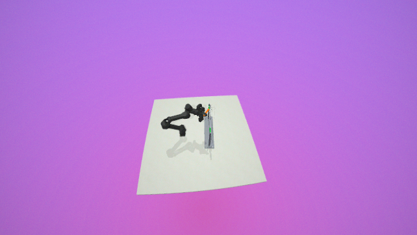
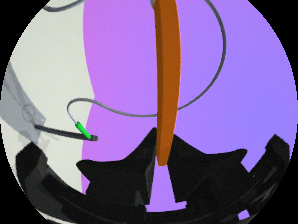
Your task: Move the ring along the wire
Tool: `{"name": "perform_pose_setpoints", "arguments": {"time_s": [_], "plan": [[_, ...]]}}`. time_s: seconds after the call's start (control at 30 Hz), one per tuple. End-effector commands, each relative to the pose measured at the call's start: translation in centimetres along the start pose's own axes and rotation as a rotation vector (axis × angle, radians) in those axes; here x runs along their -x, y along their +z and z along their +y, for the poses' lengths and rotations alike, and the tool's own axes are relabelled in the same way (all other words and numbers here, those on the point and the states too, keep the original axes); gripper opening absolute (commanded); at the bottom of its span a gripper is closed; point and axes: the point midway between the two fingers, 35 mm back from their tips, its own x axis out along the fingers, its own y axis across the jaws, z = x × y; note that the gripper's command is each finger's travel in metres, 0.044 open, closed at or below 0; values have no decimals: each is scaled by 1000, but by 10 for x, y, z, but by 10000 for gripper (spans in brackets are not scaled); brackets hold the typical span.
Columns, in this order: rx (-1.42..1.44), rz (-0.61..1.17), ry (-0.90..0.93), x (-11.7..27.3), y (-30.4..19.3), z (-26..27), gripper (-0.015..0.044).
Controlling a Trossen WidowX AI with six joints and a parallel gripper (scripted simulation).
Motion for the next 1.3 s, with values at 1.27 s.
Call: {"name": "perform_pose_setpoints", "arguments": {"time_s": [1.27], "plan": [[177, 62, -121, 8, -6, 15, -150]]}}
